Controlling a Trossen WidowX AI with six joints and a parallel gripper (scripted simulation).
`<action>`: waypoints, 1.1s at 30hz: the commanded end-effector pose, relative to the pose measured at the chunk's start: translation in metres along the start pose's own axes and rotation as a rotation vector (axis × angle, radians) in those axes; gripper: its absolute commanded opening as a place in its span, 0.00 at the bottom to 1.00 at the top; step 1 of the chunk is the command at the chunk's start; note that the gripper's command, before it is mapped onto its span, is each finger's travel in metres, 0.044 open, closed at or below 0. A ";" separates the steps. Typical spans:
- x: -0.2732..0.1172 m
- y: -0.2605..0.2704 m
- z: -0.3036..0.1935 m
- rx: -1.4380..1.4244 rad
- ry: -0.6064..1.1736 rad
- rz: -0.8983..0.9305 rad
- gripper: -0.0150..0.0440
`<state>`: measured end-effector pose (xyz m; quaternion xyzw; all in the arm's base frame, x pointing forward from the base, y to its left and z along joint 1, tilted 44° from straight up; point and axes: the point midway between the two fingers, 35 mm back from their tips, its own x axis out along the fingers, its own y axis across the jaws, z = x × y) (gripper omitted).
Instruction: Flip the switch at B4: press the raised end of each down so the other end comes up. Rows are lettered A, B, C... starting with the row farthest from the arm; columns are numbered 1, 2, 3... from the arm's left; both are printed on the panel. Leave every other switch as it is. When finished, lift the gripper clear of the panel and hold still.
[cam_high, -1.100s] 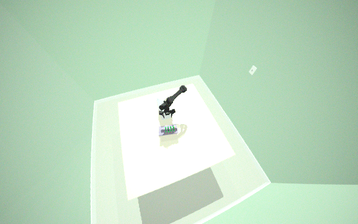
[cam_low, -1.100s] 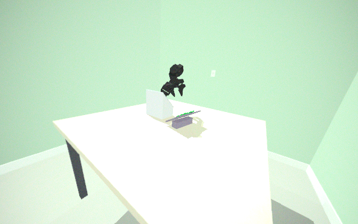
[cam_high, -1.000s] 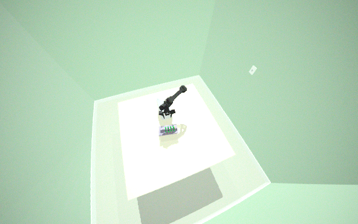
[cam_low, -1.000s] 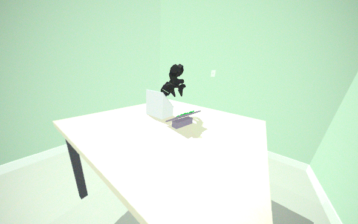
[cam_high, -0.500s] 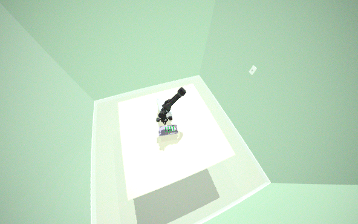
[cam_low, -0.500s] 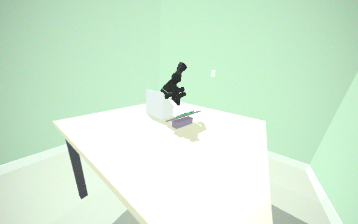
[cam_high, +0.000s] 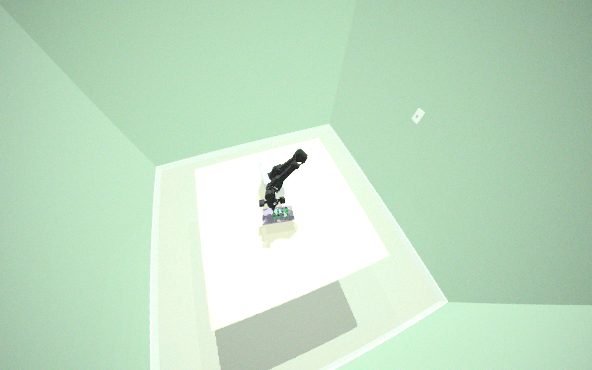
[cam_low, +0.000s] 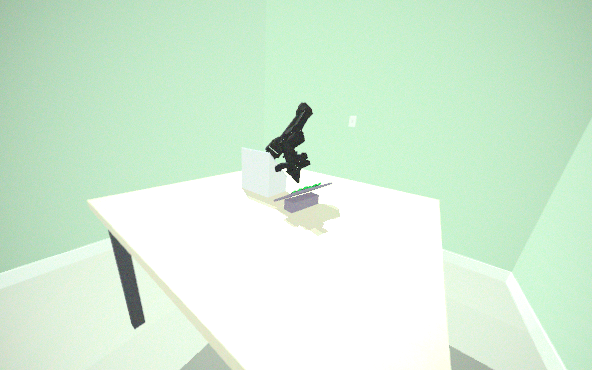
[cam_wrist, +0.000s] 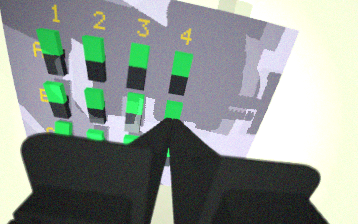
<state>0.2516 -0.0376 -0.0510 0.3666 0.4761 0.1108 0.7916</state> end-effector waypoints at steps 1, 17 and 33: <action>0.003 -0.001 -0.003 0.014 0.009 -0.003 0.25; 0.024 -0.001 -0.003 0.014 0.008 -0.002 0.25; 0.027 -0.001 -0.003 0.014 0.008 -0.001 0.25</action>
